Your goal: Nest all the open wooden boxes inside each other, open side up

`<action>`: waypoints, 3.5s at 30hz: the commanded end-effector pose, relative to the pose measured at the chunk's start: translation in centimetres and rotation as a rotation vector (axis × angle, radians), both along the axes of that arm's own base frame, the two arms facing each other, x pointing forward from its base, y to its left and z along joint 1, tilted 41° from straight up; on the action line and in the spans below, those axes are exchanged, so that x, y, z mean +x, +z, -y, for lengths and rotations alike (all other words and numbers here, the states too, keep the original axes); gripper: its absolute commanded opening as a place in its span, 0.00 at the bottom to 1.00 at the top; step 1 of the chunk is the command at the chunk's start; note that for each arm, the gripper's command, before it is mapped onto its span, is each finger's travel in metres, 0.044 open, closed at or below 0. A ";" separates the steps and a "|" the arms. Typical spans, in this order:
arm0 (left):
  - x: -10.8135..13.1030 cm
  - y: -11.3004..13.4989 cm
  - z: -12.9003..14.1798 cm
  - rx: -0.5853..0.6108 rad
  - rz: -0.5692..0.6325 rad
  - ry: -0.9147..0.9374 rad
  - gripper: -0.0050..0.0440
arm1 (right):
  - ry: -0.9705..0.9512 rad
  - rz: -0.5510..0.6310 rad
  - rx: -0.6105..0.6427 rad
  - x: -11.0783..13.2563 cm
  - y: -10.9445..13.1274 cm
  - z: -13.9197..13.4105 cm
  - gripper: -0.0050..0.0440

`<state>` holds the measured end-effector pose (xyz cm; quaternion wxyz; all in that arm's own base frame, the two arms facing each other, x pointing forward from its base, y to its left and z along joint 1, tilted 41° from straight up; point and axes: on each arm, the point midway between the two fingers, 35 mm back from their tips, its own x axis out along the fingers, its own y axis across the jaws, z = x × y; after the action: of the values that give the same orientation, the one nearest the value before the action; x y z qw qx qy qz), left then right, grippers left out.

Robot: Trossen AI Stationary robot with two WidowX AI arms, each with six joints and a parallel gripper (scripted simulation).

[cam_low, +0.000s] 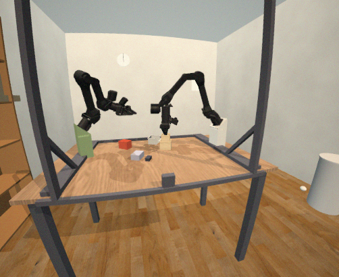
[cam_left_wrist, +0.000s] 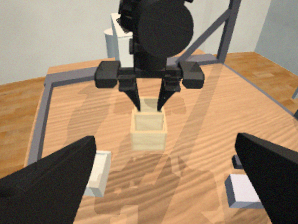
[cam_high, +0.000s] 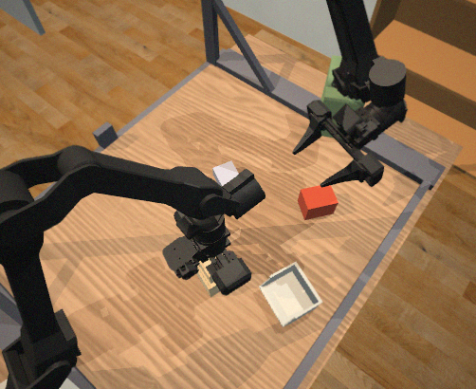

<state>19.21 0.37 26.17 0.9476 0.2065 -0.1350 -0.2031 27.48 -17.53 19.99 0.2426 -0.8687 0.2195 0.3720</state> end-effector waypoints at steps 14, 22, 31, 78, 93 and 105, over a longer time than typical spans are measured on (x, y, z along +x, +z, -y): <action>-0.1 0.7 0.2 0.023 0.020 0.000 0.92 | 0.000 0.011 -0.010 0.0 0.4 0.0 0.61; -0.1 0.7 0.2 0.023 0.020 0.000 0.92 | 0.000 0.005 -0.006 -0.1 0.0 -0.2 0.61; -0.1 0.7 0.2 0.023 0.020 0.000 0.92 | -0.002 0.008 -0.008 -0.1 0.0 -0.3 0.61; -0.1 0.7 0.2 0.023 0.020 0.000 0.92 | -0.003 0.010 -0.009 0.0 0.3 -0.2 0.61; -0.1 0.7 0.2 0.023 0.020 0.000 0.92 | -0.001 0.009 -0.008 -0.2 0.0 -0.4 0.61; -0.1 0.7 0.2 0.023 0.020 0.000 0.92 | 0.001 0.007 -0.007 -0.2 -0.1 0.1 0.61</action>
<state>19.21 0.37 26.17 0.9476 0.2065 -0.1350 -0.2031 27.41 -17.46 19.82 0.2411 -0.8702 0.2191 0.3697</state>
